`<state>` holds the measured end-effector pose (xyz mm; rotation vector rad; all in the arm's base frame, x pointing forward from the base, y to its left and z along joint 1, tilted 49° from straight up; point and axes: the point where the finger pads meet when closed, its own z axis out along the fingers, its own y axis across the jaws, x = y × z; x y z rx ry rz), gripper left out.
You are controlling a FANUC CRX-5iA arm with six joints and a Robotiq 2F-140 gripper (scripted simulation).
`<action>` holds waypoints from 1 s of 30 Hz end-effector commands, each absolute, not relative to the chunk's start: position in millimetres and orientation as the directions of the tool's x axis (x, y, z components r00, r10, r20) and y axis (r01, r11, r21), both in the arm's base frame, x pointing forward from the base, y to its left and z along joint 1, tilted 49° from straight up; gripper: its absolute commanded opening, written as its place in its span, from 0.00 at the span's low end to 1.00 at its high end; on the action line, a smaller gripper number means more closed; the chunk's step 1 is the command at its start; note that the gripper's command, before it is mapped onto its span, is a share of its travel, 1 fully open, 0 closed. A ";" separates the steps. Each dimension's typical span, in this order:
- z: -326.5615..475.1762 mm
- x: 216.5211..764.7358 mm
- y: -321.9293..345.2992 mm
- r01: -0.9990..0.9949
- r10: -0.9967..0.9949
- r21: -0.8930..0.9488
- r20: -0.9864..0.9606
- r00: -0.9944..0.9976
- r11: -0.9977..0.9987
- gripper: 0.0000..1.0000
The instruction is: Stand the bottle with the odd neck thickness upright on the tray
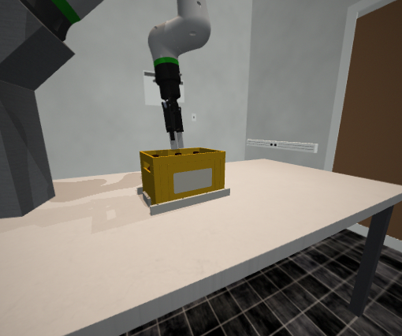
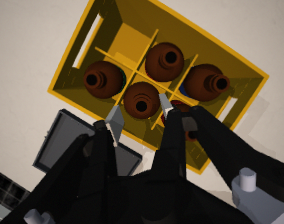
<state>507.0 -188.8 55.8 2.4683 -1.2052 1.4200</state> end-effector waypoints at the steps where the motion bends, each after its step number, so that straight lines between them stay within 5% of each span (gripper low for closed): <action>1: 55.9 507.9 -189.7 -0.620 -0.643 -0.340 0.674 0.364 -0.707 0.44; 30: 37.7 527.2 -197.9 -0.620 -0.643 -0.340 0.674 0.364 -0.707 0.44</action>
